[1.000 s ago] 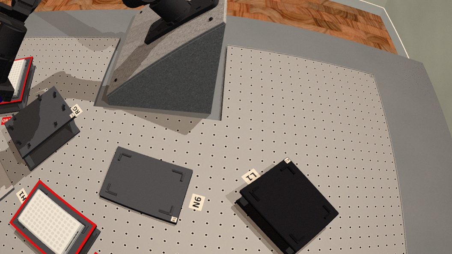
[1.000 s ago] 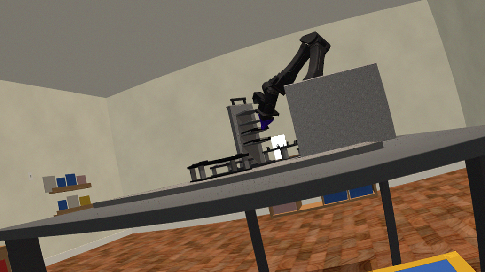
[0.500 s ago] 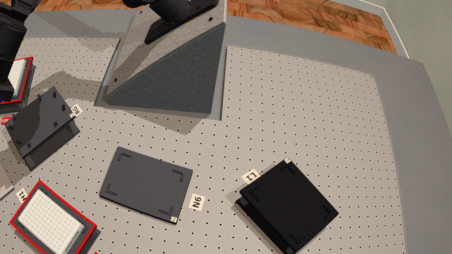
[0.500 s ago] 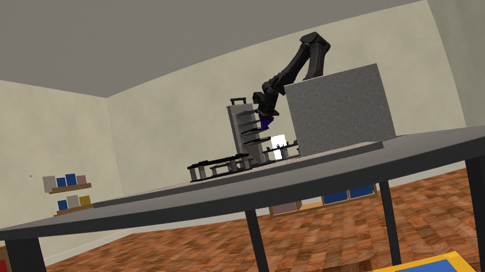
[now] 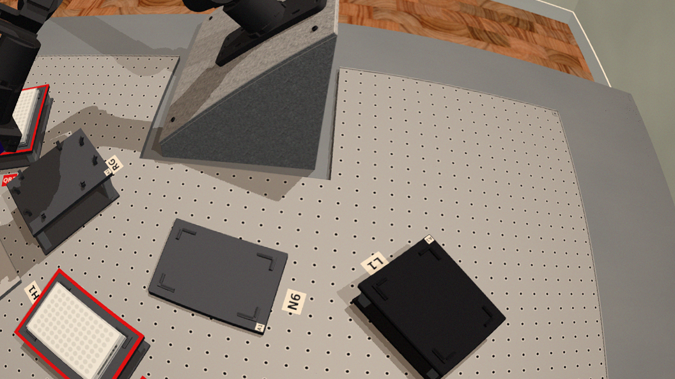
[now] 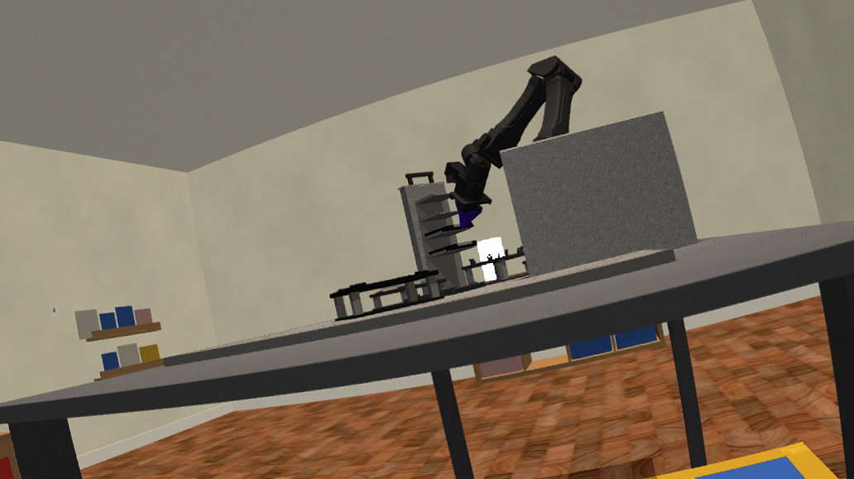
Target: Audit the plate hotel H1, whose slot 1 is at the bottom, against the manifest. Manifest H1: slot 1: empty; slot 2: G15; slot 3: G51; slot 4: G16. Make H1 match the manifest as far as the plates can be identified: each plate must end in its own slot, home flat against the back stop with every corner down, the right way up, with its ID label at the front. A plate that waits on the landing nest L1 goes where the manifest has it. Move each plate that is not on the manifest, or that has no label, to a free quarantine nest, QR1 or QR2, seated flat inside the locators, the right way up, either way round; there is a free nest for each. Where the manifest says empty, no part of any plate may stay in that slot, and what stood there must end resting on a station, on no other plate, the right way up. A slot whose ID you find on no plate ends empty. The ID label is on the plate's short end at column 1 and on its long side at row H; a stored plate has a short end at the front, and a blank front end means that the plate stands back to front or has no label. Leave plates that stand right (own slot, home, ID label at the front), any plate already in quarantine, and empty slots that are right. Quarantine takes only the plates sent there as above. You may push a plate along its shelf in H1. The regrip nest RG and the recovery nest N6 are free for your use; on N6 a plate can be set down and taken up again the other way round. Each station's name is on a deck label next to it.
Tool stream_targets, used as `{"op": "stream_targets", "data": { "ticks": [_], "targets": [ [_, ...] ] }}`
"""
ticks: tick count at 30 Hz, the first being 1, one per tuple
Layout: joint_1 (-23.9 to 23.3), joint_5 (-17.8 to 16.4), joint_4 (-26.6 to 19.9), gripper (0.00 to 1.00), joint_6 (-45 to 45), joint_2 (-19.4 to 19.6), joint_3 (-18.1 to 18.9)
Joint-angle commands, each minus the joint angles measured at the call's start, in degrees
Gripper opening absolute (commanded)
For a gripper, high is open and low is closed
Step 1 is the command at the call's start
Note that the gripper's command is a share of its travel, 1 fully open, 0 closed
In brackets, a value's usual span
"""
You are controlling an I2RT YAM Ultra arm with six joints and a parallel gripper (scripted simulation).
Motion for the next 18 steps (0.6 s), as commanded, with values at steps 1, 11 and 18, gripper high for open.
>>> {"op": "stream_targets", "data": {
  "ticks": [1, 11, 18],
  "targets": [
    [0.08, -0.53, 1.63, 0.00, -0.03, -0.41, -0.47],
    [0.22, -0.38, 2.04, 0.00, 0.00, -3.76, -4.27],
    [0.30, -0.30, 2.14, 0.00, 0.02, -5.49, -6.12]
  ]
}}
